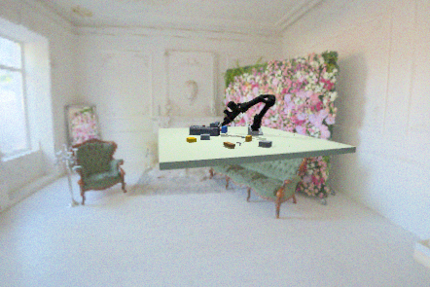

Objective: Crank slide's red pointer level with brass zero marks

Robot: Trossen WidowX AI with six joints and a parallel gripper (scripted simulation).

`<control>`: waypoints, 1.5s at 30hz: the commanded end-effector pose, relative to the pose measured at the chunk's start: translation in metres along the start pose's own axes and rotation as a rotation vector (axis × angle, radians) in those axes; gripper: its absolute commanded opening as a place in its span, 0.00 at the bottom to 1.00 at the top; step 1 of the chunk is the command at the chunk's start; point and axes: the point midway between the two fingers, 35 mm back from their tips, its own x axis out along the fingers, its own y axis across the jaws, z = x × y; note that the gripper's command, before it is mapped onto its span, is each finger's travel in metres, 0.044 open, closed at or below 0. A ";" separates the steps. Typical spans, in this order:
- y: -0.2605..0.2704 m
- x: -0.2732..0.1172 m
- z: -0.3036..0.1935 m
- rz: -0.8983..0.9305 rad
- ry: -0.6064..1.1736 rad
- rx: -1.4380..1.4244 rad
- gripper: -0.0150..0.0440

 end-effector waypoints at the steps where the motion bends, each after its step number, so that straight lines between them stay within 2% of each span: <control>1: -0.001 0.004 -0.006 -0.003 0.001 0.007 1.00; 2: -0.001 0.004 -0.006 -0.003 0.001 0.007 1.00; 19: -0.001 0.004 -0.006 -0.003 0.001 0.007 0.25; 45: 0.002 0.001 -0.002 -0.003 0.001 0.007 0.25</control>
